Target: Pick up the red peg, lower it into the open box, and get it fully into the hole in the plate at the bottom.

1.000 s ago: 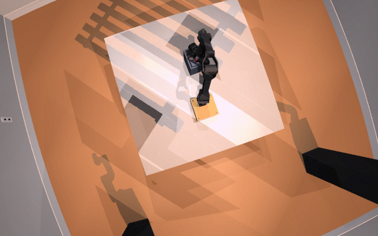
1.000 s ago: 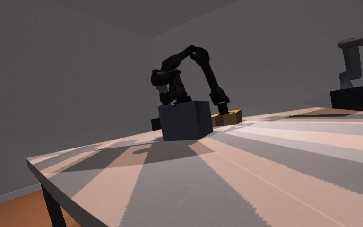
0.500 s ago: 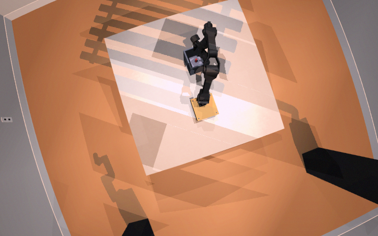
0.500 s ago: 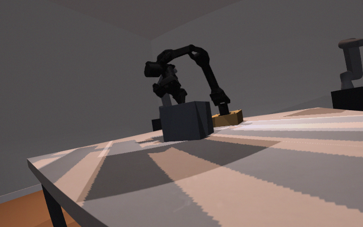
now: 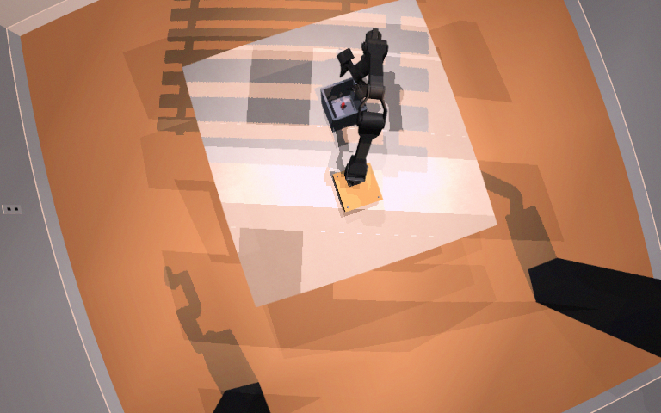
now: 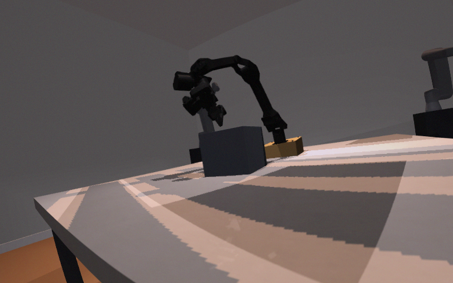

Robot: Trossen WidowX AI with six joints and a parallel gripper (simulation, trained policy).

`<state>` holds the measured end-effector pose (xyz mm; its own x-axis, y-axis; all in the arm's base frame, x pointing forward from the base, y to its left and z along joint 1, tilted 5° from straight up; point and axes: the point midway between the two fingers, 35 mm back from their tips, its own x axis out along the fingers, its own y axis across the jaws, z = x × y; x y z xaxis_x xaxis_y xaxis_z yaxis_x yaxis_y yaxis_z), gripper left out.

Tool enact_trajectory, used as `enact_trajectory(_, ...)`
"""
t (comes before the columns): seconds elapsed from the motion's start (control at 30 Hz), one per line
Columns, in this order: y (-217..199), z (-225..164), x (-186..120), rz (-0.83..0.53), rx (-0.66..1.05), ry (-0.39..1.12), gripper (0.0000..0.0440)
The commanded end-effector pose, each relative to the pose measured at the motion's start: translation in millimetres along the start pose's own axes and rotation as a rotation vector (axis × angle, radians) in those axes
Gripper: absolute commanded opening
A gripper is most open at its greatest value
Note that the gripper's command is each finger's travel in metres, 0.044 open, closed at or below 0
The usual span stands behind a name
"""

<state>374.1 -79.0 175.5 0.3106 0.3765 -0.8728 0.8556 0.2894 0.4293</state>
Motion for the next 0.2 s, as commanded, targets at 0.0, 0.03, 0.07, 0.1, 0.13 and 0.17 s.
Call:
enact_trajectory(0.0,7.7,6.6,-9.4,0.037,-0.033,-0.002,0.0241)
enact_trajectory(0.03,9.2,8.3,-10.8,0.044,-0.042,-0.004,0.024)
enact_trajectory(0.07,10.5,10.0,-11.9,0.051,-0.05,-0.006,0.0239)
enact_trajectory(0.1,11.9,11.9,-12.8,0.058,-0.059,-0.007,0.0238)
enact_trajectory(0.13,13.2,13.8,-13.5,0.065,-0.067,-0.009,0.0237)
enact_trajectory(0.17,14.4,15.9,-14.2,0.072,-0.076,-0.011,0.0236)
